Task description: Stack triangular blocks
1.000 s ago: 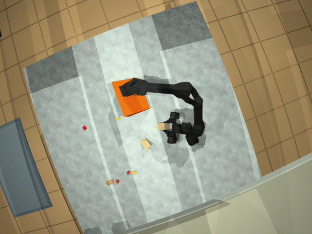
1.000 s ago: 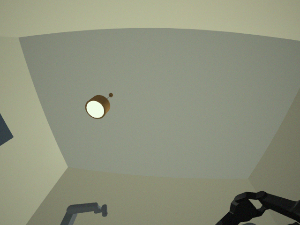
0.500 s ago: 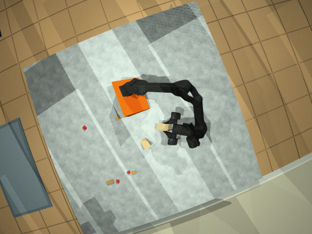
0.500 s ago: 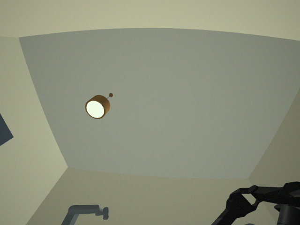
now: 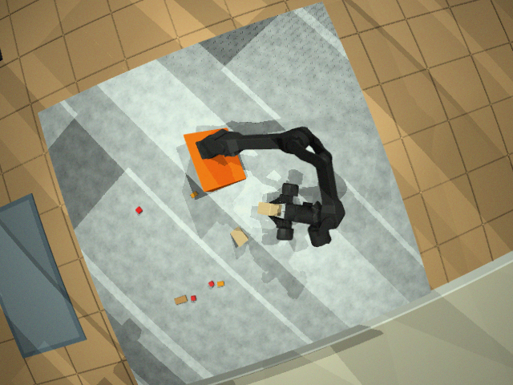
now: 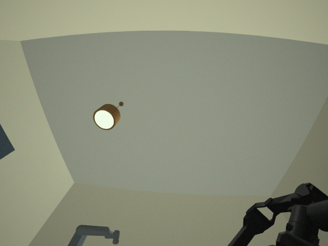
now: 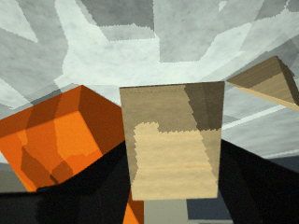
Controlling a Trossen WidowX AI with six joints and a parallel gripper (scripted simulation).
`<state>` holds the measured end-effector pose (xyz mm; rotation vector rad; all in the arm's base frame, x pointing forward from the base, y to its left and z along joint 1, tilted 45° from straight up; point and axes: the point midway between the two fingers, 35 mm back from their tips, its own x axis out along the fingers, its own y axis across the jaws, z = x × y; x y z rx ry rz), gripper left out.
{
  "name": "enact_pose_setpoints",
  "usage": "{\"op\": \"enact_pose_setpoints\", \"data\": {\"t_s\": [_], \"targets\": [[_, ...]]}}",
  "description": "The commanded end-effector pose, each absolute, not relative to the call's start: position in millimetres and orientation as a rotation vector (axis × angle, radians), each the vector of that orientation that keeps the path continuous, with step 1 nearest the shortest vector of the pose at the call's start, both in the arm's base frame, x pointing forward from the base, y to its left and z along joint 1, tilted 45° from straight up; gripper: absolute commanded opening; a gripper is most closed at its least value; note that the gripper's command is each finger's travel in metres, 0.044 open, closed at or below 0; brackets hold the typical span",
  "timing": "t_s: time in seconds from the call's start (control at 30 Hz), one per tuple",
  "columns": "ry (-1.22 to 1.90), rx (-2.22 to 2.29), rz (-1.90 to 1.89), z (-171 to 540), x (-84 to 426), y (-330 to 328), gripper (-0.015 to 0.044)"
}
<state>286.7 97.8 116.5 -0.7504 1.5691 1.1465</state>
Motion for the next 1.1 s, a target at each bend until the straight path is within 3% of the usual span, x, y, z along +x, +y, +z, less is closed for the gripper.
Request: {"op": "enact_pose_setpoints", "data": {"t_s": [0.0, 1.07], "targets": [[1.564, -0.696, 1.129, 114.7, 286.0, 97.0, 0.0000], [1.313, 0.346, 0.825, 106.8, 276.1, 76.9, 0.0000]]}}
